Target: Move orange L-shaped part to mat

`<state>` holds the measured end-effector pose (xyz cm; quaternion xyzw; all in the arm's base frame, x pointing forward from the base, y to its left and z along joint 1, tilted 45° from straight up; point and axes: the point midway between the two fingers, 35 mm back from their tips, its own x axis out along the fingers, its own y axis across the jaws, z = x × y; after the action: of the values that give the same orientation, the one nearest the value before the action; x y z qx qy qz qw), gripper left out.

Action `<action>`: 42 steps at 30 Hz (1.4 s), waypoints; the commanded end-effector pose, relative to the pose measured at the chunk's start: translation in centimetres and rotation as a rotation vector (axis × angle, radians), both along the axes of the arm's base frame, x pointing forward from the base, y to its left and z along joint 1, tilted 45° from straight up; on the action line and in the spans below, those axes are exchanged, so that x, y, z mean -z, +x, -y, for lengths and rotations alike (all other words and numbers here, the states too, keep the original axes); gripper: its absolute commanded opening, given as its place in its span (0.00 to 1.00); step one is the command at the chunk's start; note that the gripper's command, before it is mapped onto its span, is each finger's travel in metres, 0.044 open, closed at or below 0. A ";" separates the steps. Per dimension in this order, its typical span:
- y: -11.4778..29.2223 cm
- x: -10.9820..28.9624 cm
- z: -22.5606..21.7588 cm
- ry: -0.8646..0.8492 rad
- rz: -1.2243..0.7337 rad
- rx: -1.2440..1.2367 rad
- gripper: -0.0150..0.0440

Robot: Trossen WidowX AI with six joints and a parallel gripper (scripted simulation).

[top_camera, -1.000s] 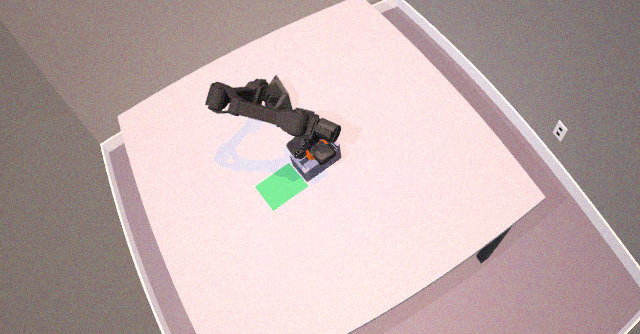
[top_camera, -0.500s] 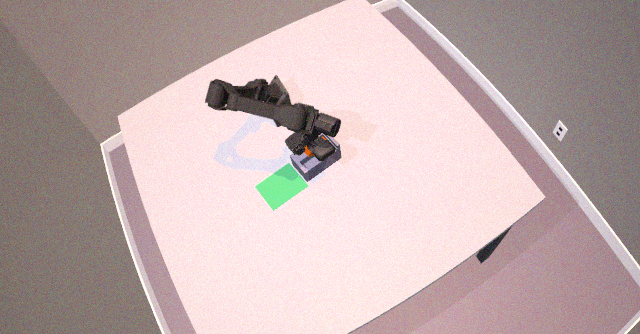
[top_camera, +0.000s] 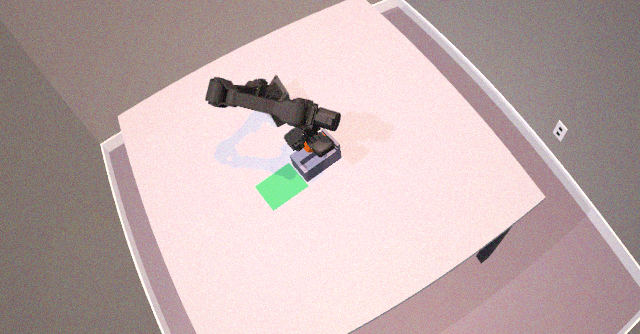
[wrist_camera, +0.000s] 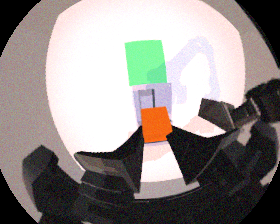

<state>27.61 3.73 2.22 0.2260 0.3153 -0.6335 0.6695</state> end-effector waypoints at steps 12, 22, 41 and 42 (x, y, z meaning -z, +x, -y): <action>0.0 -1.3 -1.4 0.006 0.003 0.003 0.25; 0.1 -2.6 -0.4 0.005 0.002 0.003 0.25; 0.6 -8.9 6.2 0.001 0.002 0.003 0.25; 0.6 -9.2 6.6 0.001 0.002 0.003 0.25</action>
<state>28.17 -1.63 10.11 0.2289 0.3161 -0.6345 0.6672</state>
